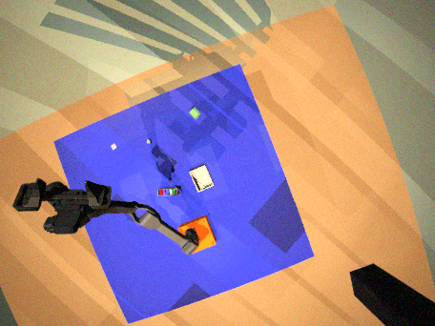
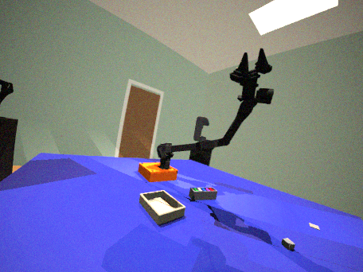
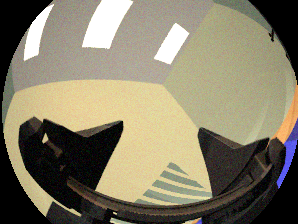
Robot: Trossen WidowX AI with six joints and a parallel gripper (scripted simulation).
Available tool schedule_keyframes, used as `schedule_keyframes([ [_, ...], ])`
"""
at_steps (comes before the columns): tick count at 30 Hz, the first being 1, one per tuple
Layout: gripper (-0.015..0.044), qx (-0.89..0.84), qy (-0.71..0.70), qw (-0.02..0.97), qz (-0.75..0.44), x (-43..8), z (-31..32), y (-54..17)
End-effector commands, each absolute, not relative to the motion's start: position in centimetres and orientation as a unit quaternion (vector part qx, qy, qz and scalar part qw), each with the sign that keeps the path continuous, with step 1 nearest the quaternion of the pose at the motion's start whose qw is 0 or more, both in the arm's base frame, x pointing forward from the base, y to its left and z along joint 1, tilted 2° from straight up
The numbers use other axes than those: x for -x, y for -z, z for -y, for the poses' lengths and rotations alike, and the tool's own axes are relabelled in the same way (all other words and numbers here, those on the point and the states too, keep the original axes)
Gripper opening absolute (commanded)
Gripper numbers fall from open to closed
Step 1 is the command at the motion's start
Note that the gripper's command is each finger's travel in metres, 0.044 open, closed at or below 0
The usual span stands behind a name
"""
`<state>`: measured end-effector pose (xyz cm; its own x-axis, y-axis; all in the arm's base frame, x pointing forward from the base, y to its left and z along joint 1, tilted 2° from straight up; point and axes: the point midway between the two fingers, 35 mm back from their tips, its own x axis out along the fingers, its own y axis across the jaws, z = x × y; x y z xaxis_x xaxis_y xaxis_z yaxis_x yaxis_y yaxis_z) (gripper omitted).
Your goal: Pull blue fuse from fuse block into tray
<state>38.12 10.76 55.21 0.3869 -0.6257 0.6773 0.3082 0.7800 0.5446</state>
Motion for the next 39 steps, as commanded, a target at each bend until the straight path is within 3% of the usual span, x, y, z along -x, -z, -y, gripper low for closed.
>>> schedule_keyframes([
  [1,0.0374,-0.168,0.286,0.816,0.474,-38.0,-10.8,-55.3],
  [13,0.0074,-0.254,0.231,0.791,0.507,-25.2,-12.2,-61.1],
  [20,0.0074,-0.327,0.207,0.762,0.52,-16.4,-9.1,-63.8],
  [28,0.0074,-0.428,0.2,0.726,0.499,-9.2,-1.2,-64.2],
  [39,0.0074,-0.558,0.232,0.704,0.372,-9.5,12.7,-58.9],
])
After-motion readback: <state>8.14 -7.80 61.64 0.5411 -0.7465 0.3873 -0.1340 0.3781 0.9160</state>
